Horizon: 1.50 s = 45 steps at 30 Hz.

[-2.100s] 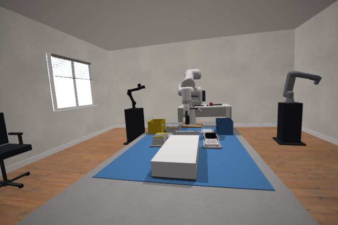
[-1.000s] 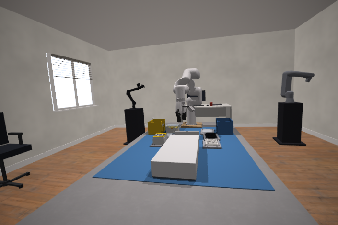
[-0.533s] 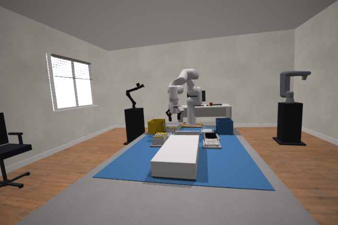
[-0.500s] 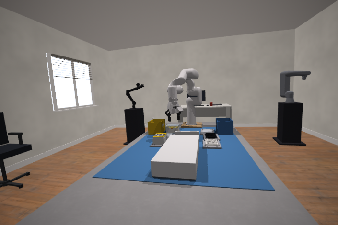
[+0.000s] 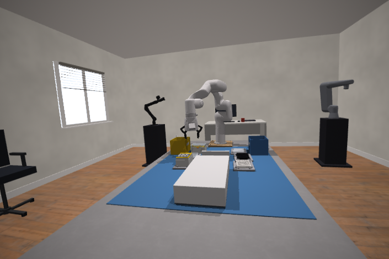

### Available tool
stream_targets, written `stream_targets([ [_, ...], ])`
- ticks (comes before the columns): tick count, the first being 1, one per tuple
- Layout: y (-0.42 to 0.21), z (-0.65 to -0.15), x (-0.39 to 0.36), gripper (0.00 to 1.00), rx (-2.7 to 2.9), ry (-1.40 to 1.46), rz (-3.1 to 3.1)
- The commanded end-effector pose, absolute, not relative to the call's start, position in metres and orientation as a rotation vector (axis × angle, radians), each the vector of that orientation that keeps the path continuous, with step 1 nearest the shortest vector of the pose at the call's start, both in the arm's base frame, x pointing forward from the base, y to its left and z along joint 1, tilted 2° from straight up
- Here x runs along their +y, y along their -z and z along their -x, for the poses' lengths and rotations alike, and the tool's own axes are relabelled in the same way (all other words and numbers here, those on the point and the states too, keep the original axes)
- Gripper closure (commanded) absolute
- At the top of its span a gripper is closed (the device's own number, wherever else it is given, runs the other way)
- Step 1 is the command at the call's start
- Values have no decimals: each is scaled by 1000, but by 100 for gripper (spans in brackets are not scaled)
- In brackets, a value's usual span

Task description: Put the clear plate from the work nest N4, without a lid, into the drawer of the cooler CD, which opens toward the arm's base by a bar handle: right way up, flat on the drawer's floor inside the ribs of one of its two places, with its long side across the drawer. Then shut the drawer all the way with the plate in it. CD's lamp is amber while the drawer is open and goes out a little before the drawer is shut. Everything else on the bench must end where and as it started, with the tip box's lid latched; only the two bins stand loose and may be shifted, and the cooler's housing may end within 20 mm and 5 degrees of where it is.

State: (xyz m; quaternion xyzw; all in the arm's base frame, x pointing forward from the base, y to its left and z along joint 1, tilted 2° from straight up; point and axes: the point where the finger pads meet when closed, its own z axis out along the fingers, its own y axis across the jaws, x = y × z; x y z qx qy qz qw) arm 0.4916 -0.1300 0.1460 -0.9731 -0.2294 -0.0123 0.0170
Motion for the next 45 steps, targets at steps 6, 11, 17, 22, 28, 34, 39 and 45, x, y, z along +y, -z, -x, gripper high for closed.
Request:
stream_targets([
  [6, -148, -494, -142, 0, -358, 34, 3088],
  [11, -148, -494, -142, 0, -137, 30, 3104],
  [17, -148, -494, -142, 0, -137, 30, 3104],
  [22, -148, -494, -142, 0, -138, 30, 3104],
  [28, -141, -494, -142, 0, -137, 30, 3104],
  [34, -131, -494, -142, 0, -137, 30, 3104],
  [39, -124, -495, -142, 0, -137, 30, 3104],
  [45, -116, -495, -141, 0, -137, 30, 3104],
])
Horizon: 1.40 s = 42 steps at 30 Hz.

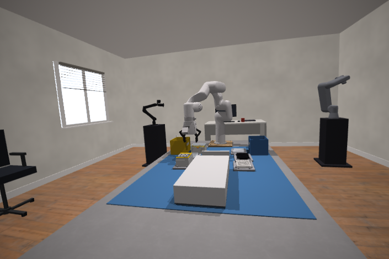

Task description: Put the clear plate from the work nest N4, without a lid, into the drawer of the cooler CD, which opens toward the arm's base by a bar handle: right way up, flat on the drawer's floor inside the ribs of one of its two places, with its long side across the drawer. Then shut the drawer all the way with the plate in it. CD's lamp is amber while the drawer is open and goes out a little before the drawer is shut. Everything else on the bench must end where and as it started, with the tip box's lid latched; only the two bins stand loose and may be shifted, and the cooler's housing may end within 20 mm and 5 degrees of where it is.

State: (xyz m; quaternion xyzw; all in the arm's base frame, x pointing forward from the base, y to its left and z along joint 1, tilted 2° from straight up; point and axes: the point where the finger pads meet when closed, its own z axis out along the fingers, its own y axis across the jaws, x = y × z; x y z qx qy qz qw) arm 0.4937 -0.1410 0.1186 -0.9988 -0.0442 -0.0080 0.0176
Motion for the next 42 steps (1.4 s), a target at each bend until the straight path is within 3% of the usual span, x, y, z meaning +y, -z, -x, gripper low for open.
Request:
stream_targets([
  [1, -114, -495, -141, 0, -137, 30, 3104],
  [42, -53, -496, -139, 0, -137, 30, 3104],
])
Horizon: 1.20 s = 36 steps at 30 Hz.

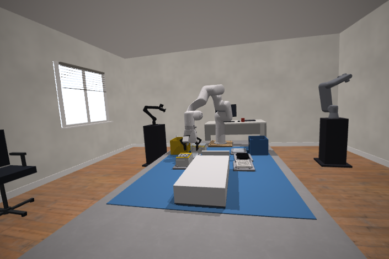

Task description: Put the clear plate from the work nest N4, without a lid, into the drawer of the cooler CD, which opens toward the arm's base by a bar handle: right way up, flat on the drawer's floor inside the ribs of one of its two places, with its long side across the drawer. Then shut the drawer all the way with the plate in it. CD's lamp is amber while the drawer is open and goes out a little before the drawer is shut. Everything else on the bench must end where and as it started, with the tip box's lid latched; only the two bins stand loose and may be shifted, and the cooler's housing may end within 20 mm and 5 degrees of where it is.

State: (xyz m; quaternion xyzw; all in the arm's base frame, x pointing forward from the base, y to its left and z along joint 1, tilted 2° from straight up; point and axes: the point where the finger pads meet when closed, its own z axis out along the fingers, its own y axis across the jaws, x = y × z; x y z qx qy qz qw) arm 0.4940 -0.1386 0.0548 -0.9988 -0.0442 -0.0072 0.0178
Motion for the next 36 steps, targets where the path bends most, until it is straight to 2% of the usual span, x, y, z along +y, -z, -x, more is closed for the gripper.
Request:
stream_targets([
  [1, -51, -496, -139, 0, -137, 30, 3104],
  [36, -30, -496, -138, 0, -137, 30, 3104],
])
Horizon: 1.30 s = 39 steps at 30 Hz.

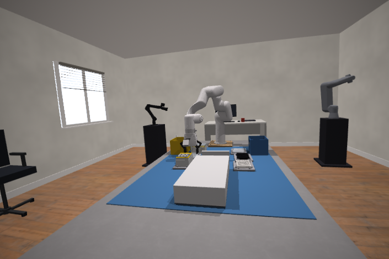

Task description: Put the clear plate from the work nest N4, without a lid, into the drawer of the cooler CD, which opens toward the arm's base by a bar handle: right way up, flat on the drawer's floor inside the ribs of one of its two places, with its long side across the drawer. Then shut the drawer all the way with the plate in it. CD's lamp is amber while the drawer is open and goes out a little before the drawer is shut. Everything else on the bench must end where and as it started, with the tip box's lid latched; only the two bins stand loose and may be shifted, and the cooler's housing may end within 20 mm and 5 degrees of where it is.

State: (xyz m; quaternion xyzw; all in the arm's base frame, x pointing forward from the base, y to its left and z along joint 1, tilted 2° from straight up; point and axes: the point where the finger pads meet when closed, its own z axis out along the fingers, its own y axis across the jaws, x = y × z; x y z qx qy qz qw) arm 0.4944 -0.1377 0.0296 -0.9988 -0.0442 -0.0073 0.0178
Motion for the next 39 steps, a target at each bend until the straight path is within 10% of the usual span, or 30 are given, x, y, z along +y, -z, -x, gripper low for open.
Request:
stream_targets([
  [1, -30, -496, -138, 0, -137, 30, 3104],
  [36, -18, -496, -138, 0, -137, 30, 3104],
  [37, -19, -496, -138, 100, -137, 30, 3104],
  [39, -20, -496, -138, 100, -137, 30, 3104],
])
